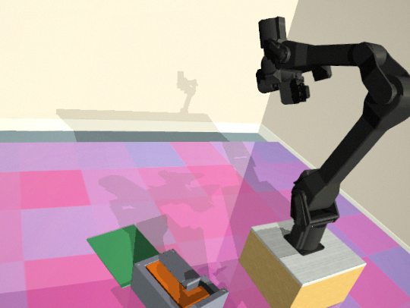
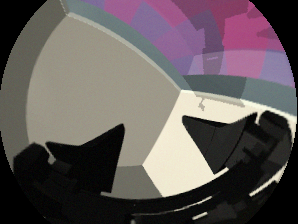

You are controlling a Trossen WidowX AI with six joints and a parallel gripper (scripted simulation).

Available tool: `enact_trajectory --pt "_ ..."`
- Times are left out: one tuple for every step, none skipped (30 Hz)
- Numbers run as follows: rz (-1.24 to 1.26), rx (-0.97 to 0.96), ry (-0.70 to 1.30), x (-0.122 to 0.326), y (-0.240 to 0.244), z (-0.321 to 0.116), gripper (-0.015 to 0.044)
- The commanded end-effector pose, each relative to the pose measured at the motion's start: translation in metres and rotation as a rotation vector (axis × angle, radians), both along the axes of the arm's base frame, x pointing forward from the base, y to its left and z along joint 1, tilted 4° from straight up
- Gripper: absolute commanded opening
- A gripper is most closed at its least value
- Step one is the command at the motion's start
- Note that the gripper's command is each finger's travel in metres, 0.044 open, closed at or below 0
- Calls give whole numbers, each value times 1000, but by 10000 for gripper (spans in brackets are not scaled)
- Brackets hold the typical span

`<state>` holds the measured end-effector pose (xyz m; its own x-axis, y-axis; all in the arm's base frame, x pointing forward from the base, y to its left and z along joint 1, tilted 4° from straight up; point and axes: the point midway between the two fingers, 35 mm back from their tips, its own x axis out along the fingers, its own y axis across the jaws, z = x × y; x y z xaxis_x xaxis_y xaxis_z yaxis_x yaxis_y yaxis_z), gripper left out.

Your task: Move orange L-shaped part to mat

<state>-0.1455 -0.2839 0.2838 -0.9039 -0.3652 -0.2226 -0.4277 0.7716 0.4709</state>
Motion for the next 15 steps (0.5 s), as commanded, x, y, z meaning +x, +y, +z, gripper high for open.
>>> enact_trajectory --pt "15 17 2 3 -2 -1 374" --pt "40 45 8 6 -3 -3 347" --pt "81 89 17 13 -8 -5 321" --pt "138 148 30 23 -14 -9 295" --pt "209 219 49 37 -21 -13 269" --pt "294 303 76 52 -28 -19 242" --pt "387 395 111 70 -35 -25 216" --pt "483 485 152 89 -40 -31 190" --pt "579 568 197 108 -45 -36 180" --pt "667 647 243 126 -47 -42 180" --pt "733 704 281 139 -49 -46 180" --pt "797 760 322 152 -49 -51 180" --pt "855 796 359 165 -49 -54 180" --pt "917 848 402 178 -48 -58 180" --pt "979 898 447 190 -47 -62 180"
